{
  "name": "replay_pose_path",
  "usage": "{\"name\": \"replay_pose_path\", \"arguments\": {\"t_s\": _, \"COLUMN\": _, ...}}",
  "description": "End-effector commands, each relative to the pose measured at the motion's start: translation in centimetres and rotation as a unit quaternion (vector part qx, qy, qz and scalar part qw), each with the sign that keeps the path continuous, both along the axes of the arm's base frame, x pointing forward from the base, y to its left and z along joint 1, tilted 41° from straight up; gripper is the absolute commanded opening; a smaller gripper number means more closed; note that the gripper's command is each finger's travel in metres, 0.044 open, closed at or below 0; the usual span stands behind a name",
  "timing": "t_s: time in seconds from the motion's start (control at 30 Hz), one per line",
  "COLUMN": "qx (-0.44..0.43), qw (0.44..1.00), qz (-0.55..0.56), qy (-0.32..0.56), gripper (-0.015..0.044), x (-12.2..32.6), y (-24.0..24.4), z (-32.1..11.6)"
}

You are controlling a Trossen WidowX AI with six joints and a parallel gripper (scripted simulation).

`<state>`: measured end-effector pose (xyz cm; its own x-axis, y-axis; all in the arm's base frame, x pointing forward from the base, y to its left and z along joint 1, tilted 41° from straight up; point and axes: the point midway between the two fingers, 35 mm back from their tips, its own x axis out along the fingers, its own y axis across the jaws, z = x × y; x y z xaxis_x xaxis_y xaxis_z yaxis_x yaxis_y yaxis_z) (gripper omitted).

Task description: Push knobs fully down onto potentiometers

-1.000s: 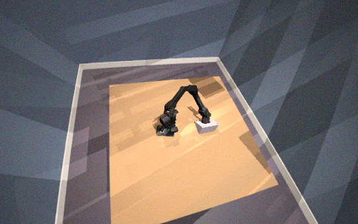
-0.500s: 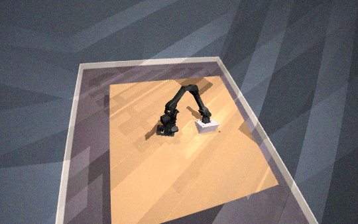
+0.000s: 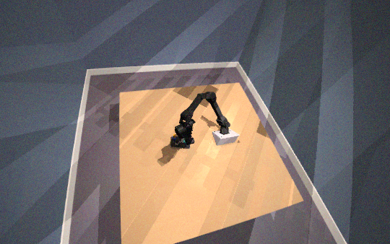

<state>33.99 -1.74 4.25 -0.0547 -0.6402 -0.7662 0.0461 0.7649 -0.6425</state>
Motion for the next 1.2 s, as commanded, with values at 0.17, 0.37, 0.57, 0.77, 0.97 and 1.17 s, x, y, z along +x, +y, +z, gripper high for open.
{"name": "replay_pose_path", "arguments": {"t_s": 0.17, "qx": -0.004, "qw": 1.000, "qz": -0.010, "qy": 0.005, "gripper": 0.0000, "x": 0.02, "y": -1.29, "z": -1.11}}
{"name": "replay_pose_path", "arguments": {"t_s": 0.37, "qx": -0.004, "qw": 1.000, "qz": -0.010, "qy": 0.005, "gripper": 0.0000, "x": -0.01, "y": -1.57, "z": -1.44}}
{"name": "replay_pose_path", "arguments": {"t_s": 0.57, "qx": -0.004, "qw": 1.000, "qz": -0.010, "qy": 0.005, "gripper": 0.0000, "x": -0.03, "y": -1.75, "z": -1.65}}
{"name": "replay_pose_path", "arguments": {"t_s": 0.77, "qx": -0.004, "qw": 1.000, "qz": -0.010, "qy": 0.005, "gripper": 0.0000, "x": -0.04, "y": -1.84, "z": -1.76}}
{"name": "replay_pose_path", "arguments": {"t_s": 0.97, "qx": -0.004, "qw": 1.000, "qz": -0.010, "qy": 0.005, "gripper": 0.0000, "x": -0.07, "y": -2.07, "z": -2.02}}
{"name": "replay_pose_path", "arguments": {"t_s": 1.17, "qx": -0.004, "qw": 1.000, "qz": -0.010, "qy": 0.005, "gripper": 0.0000, "x": -0.07, "y": -2.07, "z": -2.02}}
